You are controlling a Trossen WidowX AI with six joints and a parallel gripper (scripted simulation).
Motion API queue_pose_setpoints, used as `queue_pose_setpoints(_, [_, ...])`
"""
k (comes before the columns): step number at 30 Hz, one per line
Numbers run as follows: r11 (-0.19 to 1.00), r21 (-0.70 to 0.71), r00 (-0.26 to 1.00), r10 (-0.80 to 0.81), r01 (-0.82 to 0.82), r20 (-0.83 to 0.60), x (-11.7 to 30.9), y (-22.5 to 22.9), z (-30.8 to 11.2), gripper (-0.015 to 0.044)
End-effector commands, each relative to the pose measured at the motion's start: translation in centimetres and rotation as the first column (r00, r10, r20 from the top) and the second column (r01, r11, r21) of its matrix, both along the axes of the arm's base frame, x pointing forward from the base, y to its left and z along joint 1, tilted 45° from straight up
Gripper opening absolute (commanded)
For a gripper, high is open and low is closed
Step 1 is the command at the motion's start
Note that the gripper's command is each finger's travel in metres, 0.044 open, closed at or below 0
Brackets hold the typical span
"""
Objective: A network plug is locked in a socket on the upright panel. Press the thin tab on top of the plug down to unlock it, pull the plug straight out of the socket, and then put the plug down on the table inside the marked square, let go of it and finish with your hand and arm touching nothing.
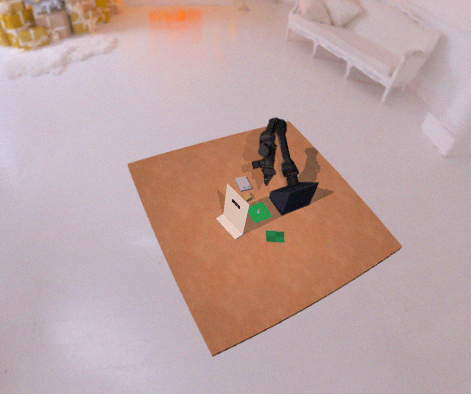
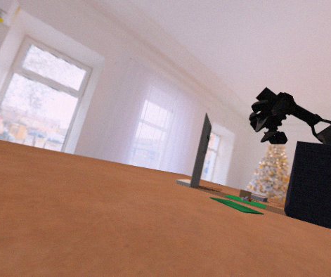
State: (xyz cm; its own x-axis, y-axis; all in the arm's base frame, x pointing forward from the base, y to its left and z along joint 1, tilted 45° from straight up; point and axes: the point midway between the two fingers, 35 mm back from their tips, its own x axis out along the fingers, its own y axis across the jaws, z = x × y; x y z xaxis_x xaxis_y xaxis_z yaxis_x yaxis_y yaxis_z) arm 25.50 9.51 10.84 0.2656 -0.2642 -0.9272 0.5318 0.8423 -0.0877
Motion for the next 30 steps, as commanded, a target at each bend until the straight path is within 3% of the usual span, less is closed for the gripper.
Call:
queue_pose_setpoints(1, [1.0,-0.003,1.0,-0.005,0.005,0.003,0.01,0.05,0.14,0.0287])
queue_pose_setpoints(7, [1.0,-0.003,1.0,-0.005,0.005,0.003,0.01,0.05,0.14,0.044])
queue_pose_setpoints(30, [1.0,-0.003,1.0,-0.005,0.005,0.003,0.01,0.05,0.14,0.044])
